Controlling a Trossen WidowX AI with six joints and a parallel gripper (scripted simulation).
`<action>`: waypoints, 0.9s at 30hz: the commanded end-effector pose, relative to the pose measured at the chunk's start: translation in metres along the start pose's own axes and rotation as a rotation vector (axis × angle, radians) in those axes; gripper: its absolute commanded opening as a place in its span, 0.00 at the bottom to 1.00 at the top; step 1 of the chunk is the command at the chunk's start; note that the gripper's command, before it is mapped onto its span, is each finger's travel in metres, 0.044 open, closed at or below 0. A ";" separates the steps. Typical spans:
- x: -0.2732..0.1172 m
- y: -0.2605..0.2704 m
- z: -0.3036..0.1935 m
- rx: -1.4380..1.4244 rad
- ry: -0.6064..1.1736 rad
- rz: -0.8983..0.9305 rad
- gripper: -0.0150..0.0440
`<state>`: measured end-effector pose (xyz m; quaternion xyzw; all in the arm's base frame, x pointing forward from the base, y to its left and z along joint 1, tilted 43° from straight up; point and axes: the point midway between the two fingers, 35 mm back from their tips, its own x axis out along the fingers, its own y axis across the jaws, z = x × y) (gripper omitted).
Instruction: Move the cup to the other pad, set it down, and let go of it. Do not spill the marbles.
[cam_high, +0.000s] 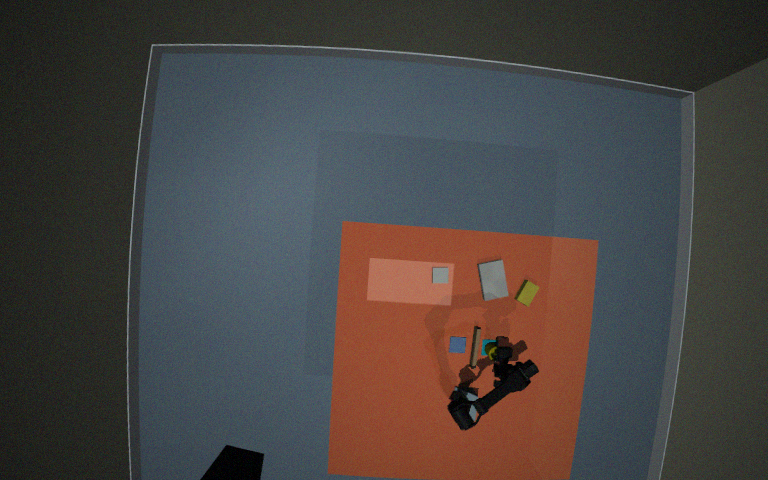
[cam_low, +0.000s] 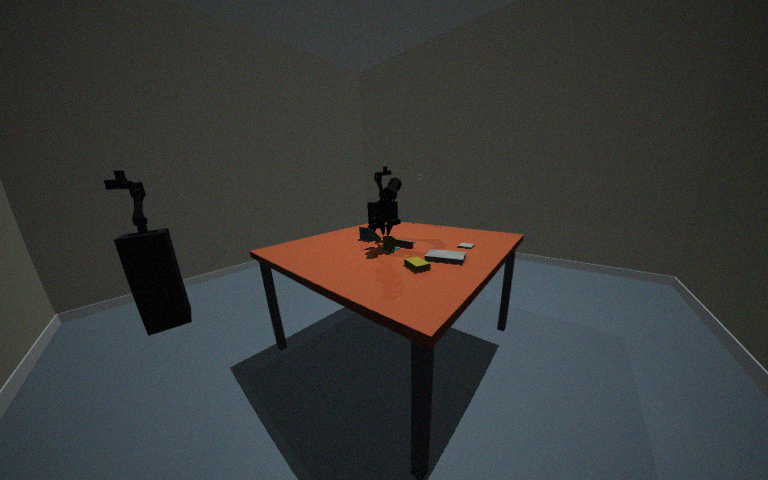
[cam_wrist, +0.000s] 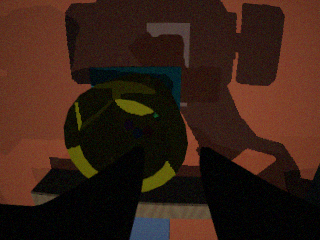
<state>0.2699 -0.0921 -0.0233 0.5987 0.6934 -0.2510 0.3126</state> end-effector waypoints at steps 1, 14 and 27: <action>-0.008 0.001 0.001 -0.005 -0.006 0.002 0.50; -0.010 -0.001 -0.001 0.001 0.001 0.001 0.77; -0.039 0.000 0.000 0.000 -0.003 0.001 1.00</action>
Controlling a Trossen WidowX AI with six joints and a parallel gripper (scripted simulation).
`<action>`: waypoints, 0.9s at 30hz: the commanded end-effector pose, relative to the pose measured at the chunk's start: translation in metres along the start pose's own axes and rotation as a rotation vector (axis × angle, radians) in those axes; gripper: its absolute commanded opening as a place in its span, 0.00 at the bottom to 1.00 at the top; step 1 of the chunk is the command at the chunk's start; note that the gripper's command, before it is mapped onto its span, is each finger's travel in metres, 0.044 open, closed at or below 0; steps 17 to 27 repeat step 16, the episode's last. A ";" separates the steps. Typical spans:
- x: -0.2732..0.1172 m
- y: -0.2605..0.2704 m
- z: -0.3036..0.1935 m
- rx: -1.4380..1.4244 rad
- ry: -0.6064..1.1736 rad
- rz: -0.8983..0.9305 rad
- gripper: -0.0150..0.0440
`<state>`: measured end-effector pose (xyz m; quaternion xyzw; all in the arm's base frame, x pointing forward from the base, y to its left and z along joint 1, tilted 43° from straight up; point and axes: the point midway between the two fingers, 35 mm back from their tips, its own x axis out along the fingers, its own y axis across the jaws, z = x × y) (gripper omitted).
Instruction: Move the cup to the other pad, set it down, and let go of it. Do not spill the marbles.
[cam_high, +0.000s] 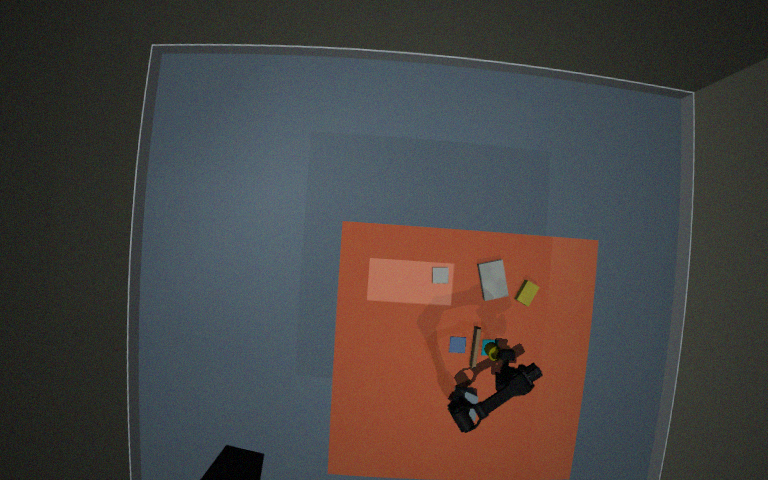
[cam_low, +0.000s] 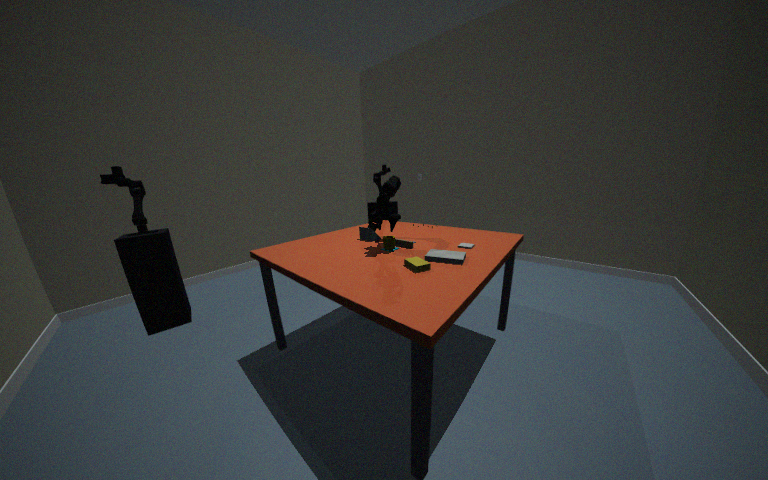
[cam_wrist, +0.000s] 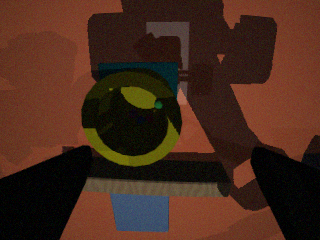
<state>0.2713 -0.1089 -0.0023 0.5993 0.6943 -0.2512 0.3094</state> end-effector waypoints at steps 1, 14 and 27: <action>-0.015 0.001 0.001 -0.005 -0.008 0.003 1.00; -0.048 0.000 -0.001 -0.007 -0.011 0.002 1.00; -0.044 0.000 0.000 -0.002 -0.008 0.005 1.00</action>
